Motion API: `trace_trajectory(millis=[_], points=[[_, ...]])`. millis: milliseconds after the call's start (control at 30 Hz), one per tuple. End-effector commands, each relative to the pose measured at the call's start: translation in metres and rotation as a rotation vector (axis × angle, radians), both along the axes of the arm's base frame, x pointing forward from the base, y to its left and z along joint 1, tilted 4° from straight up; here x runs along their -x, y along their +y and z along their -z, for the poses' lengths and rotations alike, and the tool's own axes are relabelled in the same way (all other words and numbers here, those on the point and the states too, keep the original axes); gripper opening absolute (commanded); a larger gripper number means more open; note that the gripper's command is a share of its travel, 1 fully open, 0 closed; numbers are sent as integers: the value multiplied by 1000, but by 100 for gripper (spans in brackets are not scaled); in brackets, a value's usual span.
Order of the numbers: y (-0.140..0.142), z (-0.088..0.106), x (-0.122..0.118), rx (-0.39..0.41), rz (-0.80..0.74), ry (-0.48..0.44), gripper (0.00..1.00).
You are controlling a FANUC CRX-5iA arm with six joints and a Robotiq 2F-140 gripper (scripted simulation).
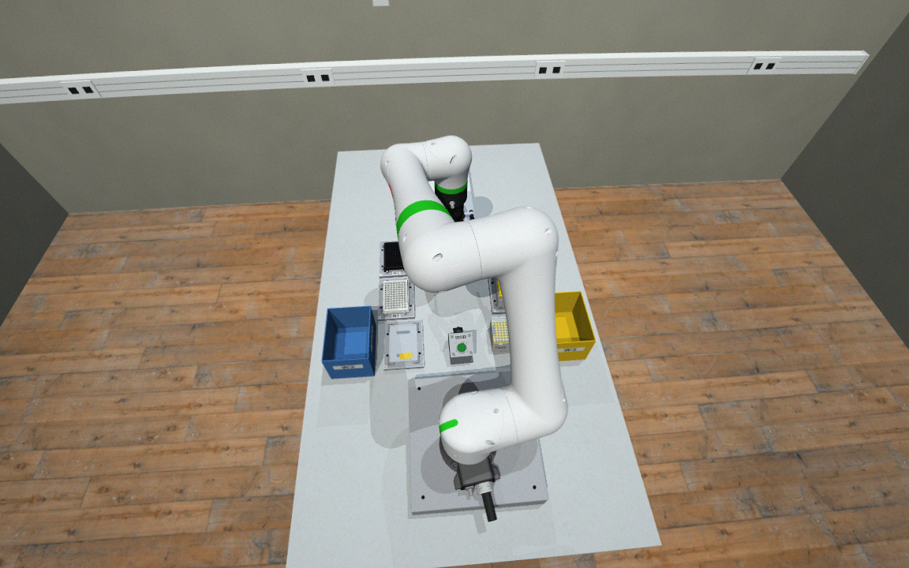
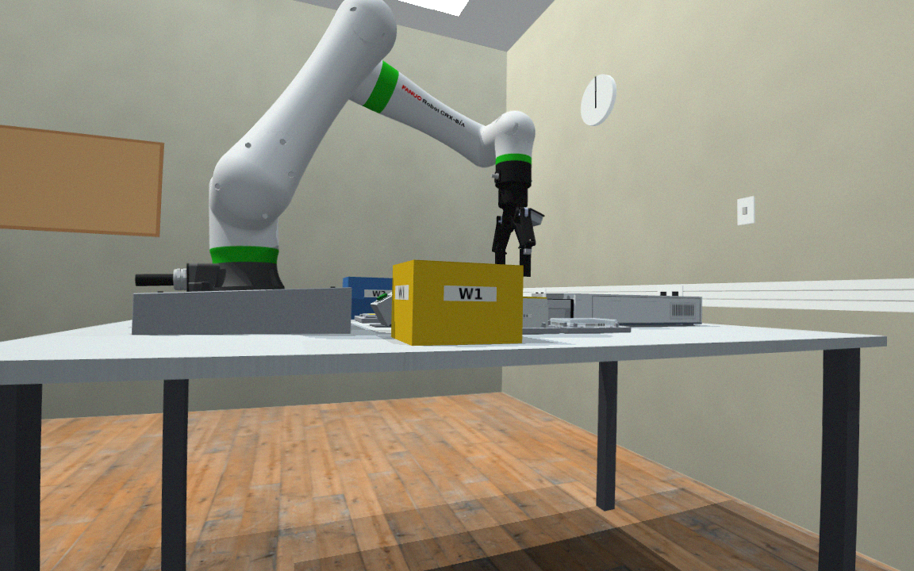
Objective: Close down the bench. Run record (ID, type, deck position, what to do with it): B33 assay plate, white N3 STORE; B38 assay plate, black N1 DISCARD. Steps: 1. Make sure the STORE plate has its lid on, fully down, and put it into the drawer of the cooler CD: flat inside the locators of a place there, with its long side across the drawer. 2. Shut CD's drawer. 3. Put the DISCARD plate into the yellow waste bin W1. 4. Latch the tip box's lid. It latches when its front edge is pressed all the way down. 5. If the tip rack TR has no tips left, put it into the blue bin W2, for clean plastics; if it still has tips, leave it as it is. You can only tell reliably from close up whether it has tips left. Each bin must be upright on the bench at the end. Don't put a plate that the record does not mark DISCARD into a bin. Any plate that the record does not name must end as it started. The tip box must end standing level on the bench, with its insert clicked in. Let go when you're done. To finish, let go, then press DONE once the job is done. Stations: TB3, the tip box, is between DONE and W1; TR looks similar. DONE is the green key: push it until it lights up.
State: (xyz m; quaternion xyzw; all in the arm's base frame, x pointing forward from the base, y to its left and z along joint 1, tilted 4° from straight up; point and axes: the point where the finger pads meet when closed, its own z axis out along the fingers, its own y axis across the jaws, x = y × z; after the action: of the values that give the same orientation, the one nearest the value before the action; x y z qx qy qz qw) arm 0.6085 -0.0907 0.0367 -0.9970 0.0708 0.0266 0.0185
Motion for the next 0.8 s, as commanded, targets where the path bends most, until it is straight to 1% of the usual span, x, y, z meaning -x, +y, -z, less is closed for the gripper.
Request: trace_trajectory(millis=[0, 767], points=[[0, 1, -1, 1, 0, -2, 88], [1, 29, 1, 1, 0, -2, 88]])
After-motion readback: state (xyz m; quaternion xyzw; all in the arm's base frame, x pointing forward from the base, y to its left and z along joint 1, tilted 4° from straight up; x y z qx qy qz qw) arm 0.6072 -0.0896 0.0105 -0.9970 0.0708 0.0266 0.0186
